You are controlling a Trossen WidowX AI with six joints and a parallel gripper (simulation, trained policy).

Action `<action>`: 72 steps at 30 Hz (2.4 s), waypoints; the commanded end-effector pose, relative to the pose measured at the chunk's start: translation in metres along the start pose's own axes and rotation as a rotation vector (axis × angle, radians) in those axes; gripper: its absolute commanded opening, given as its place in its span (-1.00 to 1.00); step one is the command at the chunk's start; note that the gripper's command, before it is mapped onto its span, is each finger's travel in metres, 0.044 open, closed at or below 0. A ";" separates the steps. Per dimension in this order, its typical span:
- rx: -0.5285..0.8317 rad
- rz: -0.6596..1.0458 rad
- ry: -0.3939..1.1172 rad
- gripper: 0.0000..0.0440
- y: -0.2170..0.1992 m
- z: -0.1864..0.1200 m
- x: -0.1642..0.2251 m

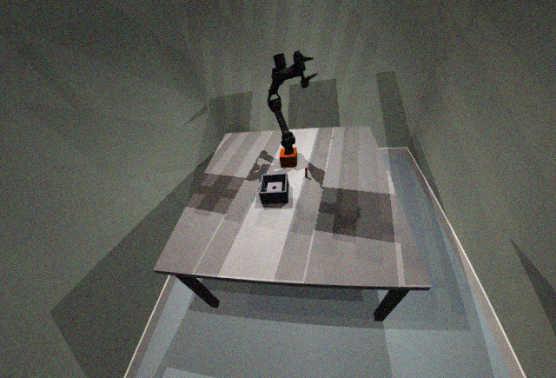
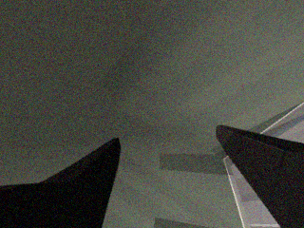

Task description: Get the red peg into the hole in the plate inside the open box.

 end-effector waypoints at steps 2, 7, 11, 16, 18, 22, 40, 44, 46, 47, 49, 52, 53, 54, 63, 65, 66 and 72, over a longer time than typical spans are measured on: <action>0.023 0.005 -0.066 0.98 -0.009 0.000 -0.009; 0.091 0.059 -0.216 1.00 -0.037 -0.004 -0.032; 0.151 0.135 -0.318 1.00 -0.065 -0.009 -0.047; 0.230 0.242 -0.431 1.00 -0.102 -0.016 -0.063; 0.263 0.287 -0.474 1.00 -0.117 -0.020 -0.068; 0.333 0.377 -0.554 1.00 -0.147 -0.028 -0.076; 0.687 0.825 -0.812 1.00 -0.279 -0.066 -0.071; 0.772 0.932 -0.844 1.00 -0.304 -0.073 -0.063; 0.816 0.985 -0.858 1.00 -0.315 -0.076 -0.057; 0.838 1.012 -0.864 1.00 -0.321 -0.077 -0.055; 0.883 1.065 -0.874 1.00 -0.331 -0.079 -0.049; 0.952 1.144 -0.887 1.00 -0.345 -0.082 -0.039; 0.976 1.170 -0.890 1.00 -0.350 -0.083 -0.036; 1.000 1.196 -0.894 1.00 -0.354 -0.083 -0.032; 1.237 1.410 -0.907 1.00 -0.385 -0.086 0.003; 1.296 1.451 -0.908 1.00 -0.391 -0.086 0.011; 1.326 1.470 -0.908 1.00 -0.394 -0.086 0.015; 1.498 1.552 -0.909 1.00 -0.410 -0.084 0.039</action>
Point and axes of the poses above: the point midway between the two fingers, 35 mm back from their tips, its own z axis out along the fingers, its own y axis across the jaws, x = y × z, the point moved 7 cm from there along -z, back along the fingers, and after that the axes turned 3 degrees about z, right-handed, at the moved point
